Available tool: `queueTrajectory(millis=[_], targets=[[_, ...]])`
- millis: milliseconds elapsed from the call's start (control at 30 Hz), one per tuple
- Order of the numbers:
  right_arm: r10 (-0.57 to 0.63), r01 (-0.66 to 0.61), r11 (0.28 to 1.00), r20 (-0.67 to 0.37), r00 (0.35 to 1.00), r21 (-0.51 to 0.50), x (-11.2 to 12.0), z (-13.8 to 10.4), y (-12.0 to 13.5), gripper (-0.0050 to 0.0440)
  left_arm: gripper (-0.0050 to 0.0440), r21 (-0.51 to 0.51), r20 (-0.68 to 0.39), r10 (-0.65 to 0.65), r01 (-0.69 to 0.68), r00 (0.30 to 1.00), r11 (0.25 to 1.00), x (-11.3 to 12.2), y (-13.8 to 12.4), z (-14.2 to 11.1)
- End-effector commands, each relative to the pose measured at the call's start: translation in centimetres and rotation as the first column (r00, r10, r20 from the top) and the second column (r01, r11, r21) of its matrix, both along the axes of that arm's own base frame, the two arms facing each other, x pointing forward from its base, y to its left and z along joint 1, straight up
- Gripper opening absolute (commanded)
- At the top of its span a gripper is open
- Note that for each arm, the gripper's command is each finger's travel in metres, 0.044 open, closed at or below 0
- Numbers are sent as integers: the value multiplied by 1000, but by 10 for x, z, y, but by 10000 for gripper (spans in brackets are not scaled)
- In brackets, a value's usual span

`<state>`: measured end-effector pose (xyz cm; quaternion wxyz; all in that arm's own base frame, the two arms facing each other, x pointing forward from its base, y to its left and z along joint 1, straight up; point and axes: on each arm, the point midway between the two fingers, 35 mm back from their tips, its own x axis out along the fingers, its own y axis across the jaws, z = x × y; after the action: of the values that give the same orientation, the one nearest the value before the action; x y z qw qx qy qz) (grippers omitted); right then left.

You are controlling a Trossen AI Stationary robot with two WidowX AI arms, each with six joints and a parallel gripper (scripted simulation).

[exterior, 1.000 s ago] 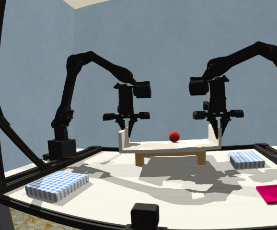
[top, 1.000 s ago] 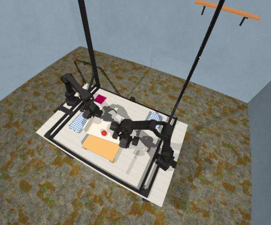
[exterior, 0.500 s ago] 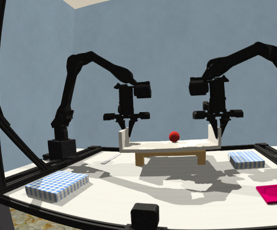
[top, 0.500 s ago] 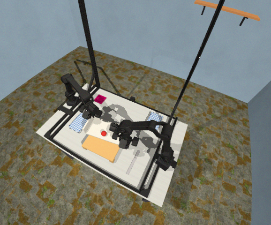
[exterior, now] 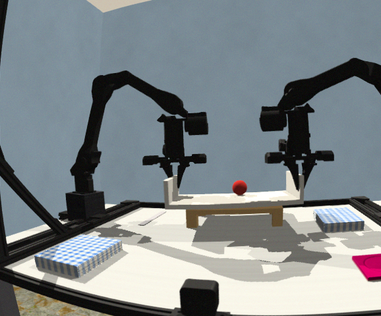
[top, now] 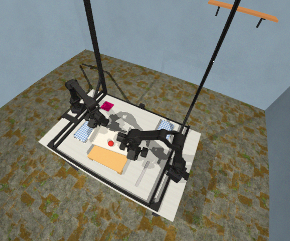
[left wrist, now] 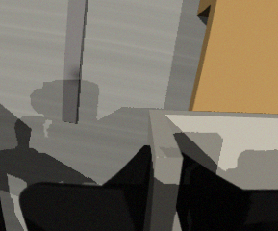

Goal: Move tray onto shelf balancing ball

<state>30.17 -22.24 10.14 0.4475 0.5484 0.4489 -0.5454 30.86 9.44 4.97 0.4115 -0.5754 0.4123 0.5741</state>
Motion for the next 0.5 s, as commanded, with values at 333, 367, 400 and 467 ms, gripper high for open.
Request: queueTrajectory(millis=[333, 367, 400, 467], targets=[[1, -1, 1000, -5, 1000, -17, -1, 0, -5, 20, 20, 15, -4, 1, -1, 1000, 1000, -1, 4, 1], [1, -1, 1000, -4, 1000, -11, -1, 1, -5, 20, 20, 9, -3, 1, -1, 1000, 1000, -1, 5, 1], [1, -1, 1000, -1, 1000, 1, -2, 1, -6, 20, 20, -3, 1, 1, -1, 1000, 1000, -2, 6, 0], [1, -1, 1000, 3, 1000, 18, -2, 3, -8, 20, 20, -20, 6, 1, -1, 1000, 1000, -2, 8, -1]])
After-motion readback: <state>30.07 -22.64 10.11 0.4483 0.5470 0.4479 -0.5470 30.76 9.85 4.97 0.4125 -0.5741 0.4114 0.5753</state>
